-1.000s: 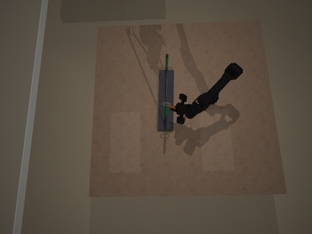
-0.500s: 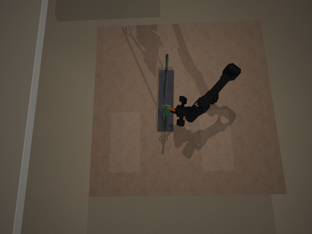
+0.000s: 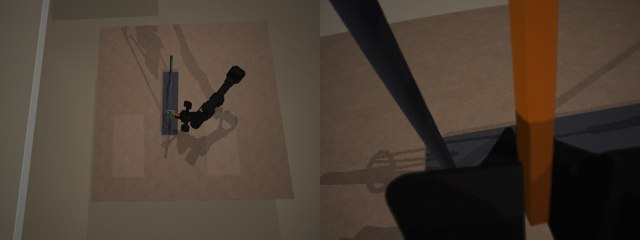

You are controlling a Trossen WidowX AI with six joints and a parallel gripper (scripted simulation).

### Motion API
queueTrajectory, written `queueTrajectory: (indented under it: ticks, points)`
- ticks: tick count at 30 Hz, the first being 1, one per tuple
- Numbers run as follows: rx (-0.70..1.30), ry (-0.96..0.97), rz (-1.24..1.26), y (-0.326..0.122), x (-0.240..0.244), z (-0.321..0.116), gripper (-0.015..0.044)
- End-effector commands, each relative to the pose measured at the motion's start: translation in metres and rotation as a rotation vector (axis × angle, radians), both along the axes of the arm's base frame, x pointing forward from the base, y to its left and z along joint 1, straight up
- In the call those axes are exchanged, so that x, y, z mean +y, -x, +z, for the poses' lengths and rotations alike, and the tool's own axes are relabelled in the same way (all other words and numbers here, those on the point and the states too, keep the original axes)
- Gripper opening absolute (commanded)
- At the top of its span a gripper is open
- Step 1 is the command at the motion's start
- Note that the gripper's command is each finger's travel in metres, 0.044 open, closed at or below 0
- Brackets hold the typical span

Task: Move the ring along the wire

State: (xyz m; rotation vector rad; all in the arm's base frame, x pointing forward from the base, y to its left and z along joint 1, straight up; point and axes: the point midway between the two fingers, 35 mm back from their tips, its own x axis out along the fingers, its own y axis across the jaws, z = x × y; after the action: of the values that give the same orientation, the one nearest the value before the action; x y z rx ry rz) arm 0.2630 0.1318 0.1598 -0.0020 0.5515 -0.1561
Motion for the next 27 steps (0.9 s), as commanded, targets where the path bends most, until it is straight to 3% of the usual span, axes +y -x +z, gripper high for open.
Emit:
queueTrajectory:
  ticks: [1, 27]
  points:
    - [-0.004, 0.0, -0.004, 0.0, 0.002, 0.001, -0.015]
    - [-0.004, 0.0, -0.005, 0.0, 0.003, -0.016, -0.015]
